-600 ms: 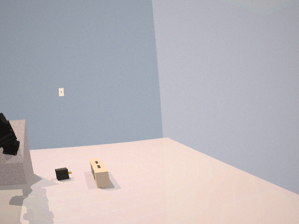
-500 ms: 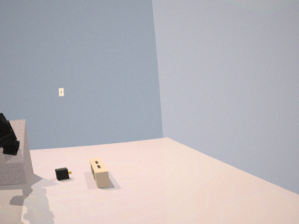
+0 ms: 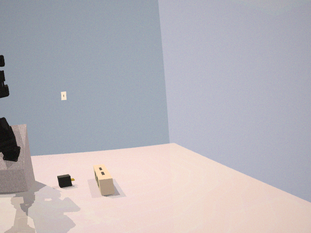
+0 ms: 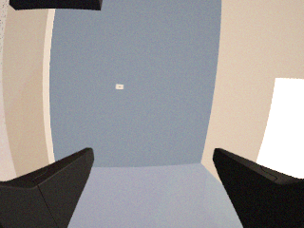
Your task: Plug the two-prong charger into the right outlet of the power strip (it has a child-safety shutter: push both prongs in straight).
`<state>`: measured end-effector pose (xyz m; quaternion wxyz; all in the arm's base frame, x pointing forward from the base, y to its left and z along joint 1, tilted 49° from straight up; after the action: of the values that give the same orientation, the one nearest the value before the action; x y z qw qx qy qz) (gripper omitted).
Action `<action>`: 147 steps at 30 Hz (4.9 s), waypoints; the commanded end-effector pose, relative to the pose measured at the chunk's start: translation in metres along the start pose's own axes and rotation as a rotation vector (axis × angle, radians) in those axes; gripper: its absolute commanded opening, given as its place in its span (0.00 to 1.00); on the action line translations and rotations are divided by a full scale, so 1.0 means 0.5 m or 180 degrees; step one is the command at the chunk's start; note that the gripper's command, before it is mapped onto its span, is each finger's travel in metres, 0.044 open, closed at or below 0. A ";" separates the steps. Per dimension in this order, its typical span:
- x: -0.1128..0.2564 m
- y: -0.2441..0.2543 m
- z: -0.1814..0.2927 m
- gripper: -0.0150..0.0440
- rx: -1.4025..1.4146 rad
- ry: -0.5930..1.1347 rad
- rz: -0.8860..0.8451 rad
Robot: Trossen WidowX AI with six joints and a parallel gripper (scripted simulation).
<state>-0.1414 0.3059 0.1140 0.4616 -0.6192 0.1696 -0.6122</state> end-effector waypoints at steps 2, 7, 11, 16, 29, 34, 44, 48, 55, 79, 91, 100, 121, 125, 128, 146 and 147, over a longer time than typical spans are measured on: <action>-0.012 0.026 0.040 1.00 -0.0315 0.0212 -0.0225; -0.019 0.053 0.081 1.00 -0.0646 0.0441 -0.0432; -0.022 0.075 0.114 1.00 -0.0912 0.0631 -0.0589; -0.023 0.103 0.153 1.00 -0.1229 0.0874 -0.0763; -0.009 0.177 0.249 1.00 -0.2039 0.1536 -0.1163; 0.003 0.207 0.281 1.00 -0.2346 0.1798 -0.1298; 0.034 0.269 0.337 1.00 -0.2960 0.2335 -0.1546; 0.048 0.296 0.357 1.00 -0.3211 0.2568 -0.1646; 0.076 0.341 0.387 1.00 -0.3637 0.2986 -0.1807; 0.195 0.482 0.447 1.00 -0.4892 0.4473 -0.2243; 0.263 0.539 0.456 1.00 -0.5371 0.5227 -0.2411; 0.317 0.578 0.452 1.00 -0.5686 0.5832 -0.2537; 0.418 0.643 0.418 1.00 -0.6133 0.7107 -0.2800; 0.419 0.646 0.417 1.00 -0.6133 0.7107 -0.2800; 0.420 0.654 0.414 1.00 -0.6133 0.7107 -0.2800; 0.428 0.703 0.402 1.00 -0.6138 0.7099 -0.2797; 0.428 0.706 0.401 1.00 -0.6138 0.7099 -0.2796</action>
<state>0.2100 0.0354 0.0072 -0.6684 0.0868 0.5520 -0.4909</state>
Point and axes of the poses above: the point midway between the two fingers, 35 mm back from their tips, its own x axis back along the fingers, its own y axis across the jaws, z = x × y, the point moved 6 cm from there along x, back along the fingers, and after that the axes turned 10 degrees about x, right-handed, at the moved point
